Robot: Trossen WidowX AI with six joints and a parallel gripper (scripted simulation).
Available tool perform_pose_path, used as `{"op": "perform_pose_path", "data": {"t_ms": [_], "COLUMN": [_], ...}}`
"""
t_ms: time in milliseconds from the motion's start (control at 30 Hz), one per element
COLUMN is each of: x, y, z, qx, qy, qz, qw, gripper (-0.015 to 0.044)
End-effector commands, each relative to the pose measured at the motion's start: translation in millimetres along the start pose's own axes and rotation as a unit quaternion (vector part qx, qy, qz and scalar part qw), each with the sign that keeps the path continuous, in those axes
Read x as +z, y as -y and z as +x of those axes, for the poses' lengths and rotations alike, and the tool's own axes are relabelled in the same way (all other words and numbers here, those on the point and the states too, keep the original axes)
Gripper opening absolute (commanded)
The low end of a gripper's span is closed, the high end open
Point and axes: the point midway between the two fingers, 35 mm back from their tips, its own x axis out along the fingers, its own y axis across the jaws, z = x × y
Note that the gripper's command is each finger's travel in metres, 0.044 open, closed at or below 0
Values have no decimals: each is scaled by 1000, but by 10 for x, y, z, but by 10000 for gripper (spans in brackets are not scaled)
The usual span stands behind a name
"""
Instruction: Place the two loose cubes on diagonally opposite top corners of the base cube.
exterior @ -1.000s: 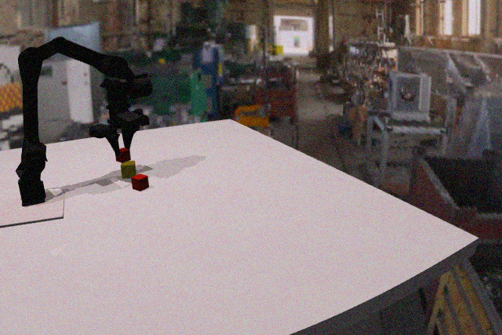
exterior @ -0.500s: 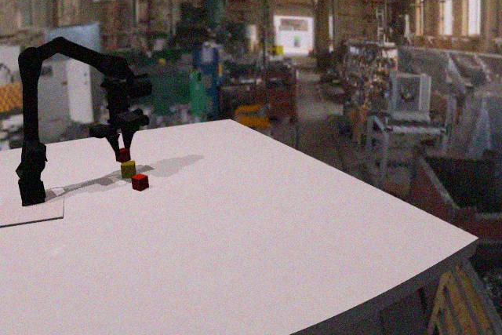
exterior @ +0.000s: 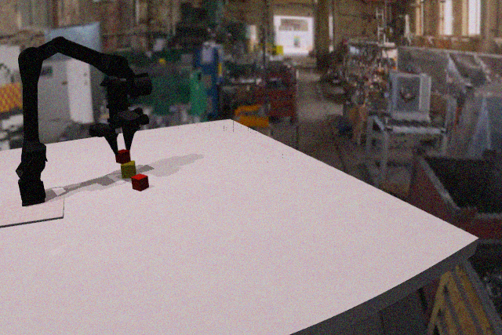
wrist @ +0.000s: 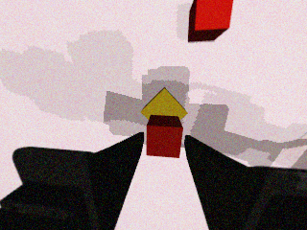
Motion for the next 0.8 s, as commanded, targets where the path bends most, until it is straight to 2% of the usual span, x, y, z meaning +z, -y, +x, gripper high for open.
{"op": "perform_pose_path", "data": {"t_ms": [0,533,600,767], "x": [2,1,24,185], "y": [-6,-6,-8,13], "z": [-80,-273,-255,-300], "qx": [3,3,2,2], "qy": [1,1,1,2], "qz": [0,0,-13,-116], "qw": [1000,1000,1000,993], "gripper": [205,205,258,265]}}
